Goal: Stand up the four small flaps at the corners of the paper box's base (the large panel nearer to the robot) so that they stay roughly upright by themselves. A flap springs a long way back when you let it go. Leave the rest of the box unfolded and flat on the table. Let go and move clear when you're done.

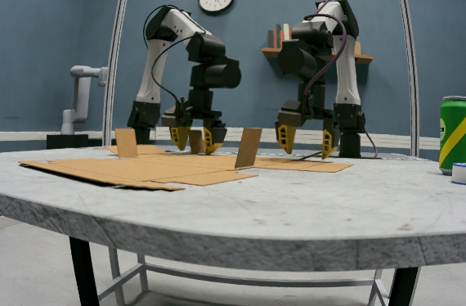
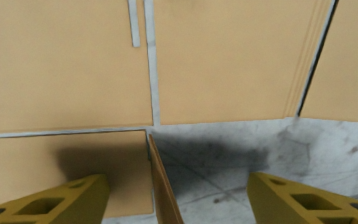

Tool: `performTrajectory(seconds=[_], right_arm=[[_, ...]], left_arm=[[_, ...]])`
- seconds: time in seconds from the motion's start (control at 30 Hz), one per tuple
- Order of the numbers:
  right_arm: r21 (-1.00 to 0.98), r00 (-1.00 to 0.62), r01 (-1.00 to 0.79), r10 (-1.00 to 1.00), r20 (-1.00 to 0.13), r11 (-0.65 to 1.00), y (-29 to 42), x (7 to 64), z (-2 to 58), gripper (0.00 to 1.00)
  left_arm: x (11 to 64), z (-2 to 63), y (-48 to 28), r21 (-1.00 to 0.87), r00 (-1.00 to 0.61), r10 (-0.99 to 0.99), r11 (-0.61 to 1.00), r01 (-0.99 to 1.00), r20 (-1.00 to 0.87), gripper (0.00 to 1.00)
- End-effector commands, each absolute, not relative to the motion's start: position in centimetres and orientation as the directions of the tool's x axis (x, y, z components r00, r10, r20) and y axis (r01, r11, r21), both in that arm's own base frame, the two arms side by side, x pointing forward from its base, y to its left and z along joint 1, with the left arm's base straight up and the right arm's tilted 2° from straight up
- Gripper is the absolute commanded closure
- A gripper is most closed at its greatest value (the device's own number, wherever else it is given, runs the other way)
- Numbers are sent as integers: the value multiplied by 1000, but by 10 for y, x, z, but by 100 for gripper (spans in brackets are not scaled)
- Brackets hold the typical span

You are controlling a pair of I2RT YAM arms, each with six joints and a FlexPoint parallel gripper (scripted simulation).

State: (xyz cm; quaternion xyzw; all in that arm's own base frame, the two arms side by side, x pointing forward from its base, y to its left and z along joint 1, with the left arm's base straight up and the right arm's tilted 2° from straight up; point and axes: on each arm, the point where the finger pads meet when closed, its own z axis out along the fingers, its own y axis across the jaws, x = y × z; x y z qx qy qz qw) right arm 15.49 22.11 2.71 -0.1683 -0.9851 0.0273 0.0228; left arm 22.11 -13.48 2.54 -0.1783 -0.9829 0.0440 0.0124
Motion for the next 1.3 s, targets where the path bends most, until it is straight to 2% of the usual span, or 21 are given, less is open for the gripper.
performTrajectory(seconds=[0.0, 0.17, 1.27], right_arm=[[-138, -937, 340, 348, 34, 930, 207, 150, 15, 23], [-138, -937, 340, 348, 34, 930, 207, 150, 15, 23], [-138, -937, 340, 348, 34, 930, 207, 150, 15, 23]], left_arm=[[223, 26, -145, -111, -935, 355, 929, 353, -1, 23], [223, 46, -149, -116, -935, 354, 928, 355, -28, 23], [210, 68, -179, -104, -935, 354, 930, 353, -8, 23]])
